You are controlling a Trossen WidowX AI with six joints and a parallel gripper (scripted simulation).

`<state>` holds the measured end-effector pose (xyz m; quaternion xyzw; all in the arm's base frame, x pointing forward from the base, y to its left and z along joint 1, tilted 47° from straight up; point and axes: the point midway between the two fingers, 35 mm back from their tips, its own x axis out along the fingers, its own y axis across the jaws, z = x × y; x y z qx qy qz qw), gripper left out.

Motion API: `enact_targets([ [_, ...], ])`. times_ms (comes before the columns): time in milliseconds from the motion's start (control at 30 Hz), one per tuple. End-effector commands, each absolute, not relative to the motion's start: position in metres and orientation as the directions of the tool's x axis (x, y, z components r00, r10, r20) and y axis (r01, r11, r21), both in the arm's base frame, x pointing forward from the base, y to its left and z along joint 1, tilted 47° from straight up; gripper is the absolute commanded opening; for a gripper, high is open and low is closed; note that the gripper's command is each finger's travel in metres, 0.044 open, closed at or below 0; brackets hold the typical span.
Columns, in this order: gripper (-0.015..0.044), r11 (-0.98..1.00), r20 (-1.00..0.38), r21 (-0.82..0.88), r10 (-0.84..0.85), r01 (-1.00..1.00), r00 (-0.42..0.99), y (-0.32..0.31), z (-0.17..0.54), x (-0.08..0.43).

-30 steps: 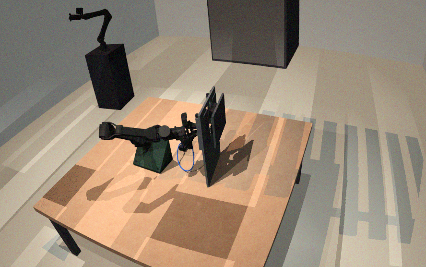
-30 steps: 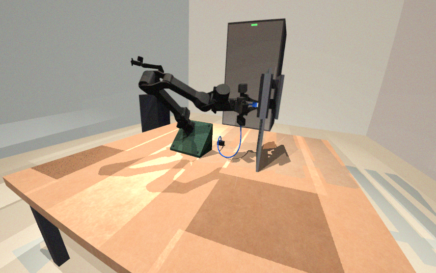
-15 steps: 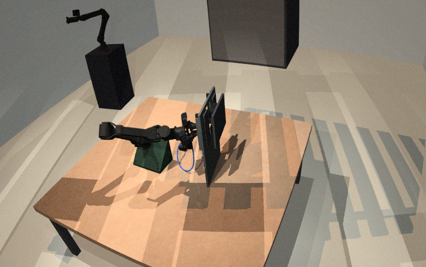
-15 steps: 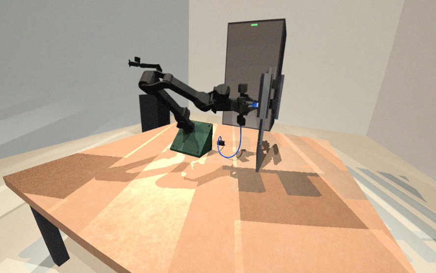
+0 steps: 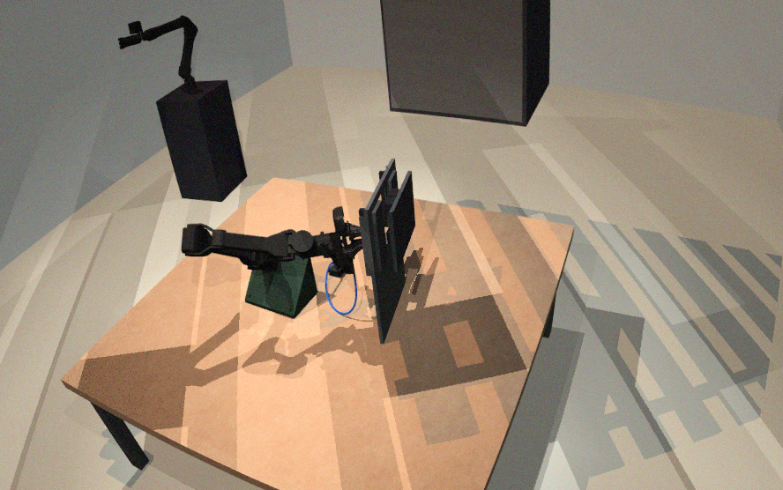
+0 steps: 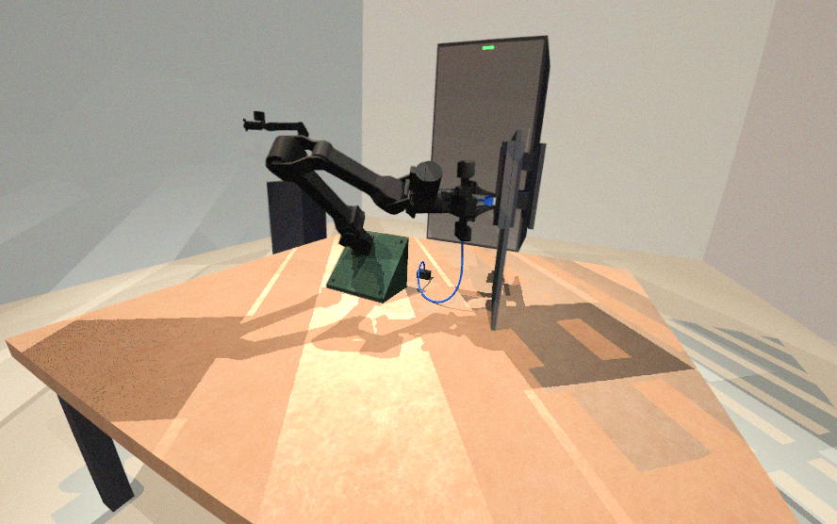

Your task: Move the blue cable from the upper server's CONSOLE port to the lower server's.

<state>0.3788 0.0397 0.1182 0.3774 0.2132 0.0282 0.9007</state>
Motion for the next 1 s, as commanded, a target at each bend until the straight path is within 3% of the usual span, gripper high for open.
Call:
enact_targets([
  [0, 0.0000, 0.715, -0.352, 0.692, 0.217, 0.097, 0.911, 0.0403, 0.1229, 0.3816],
  [967, 0.0000, 0.715, -0.350, 0.693, 0.221, 0.093, 0.910, 0.0405, 0.1247, 0.3762],
])
